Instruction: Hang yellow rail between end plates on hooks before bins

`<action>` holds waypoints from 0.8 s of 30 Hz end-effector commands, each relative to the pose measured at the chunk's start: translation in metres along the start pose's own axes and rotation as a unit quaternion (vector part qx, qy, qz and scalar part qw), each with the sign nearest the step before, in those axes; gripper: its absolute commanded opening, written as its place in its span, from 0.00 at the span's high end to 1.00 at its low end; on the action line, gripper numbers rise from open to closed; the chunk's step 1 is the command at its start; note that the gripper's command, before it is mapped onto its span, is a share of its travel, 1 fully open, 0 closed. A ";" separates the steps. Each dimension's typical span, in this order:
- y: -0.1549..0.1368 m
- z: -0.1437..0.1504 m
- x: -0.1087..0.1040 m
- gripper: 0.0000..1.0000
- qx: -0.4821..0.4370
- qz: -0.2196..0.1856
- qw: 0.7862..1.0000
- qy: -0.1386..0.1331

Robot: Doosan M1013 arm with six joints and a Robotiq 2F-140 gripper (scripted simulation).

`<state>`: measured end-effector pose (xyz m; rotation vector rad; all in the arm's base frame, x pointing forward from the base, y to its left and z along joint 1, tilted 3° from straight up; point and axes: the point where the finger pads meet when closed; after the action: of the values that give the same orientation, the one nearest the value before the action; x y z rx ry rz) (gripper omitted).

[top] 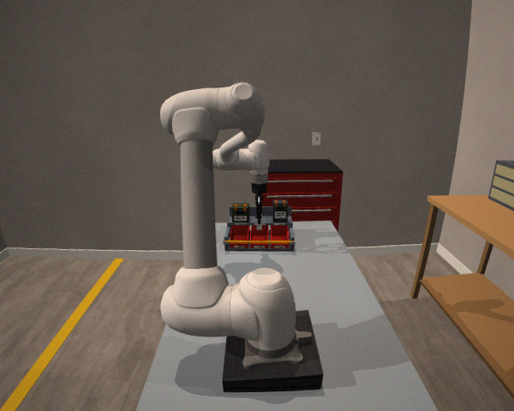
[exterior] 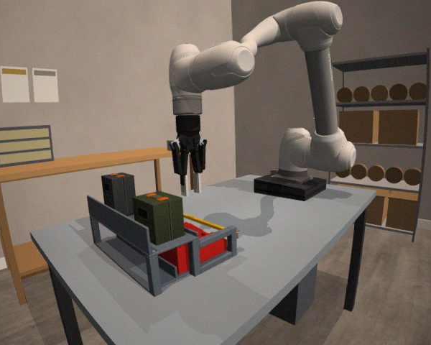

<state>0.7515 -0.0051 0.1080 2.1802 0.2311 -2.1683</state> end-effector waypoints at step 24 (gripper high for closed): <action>0.000 0.002 0.002 0.63 0.000 0.000 1.000 0.000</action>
<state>0.7498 -0.0050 0.1054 2.1794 0.2307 -2.1695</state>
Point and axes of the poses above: the point where the finger pads meet when closed, its own x axis out along the fingers, its own z axis across the jaws, y = z × x, and after that the axes turned 13 degrees about -x, right-handed
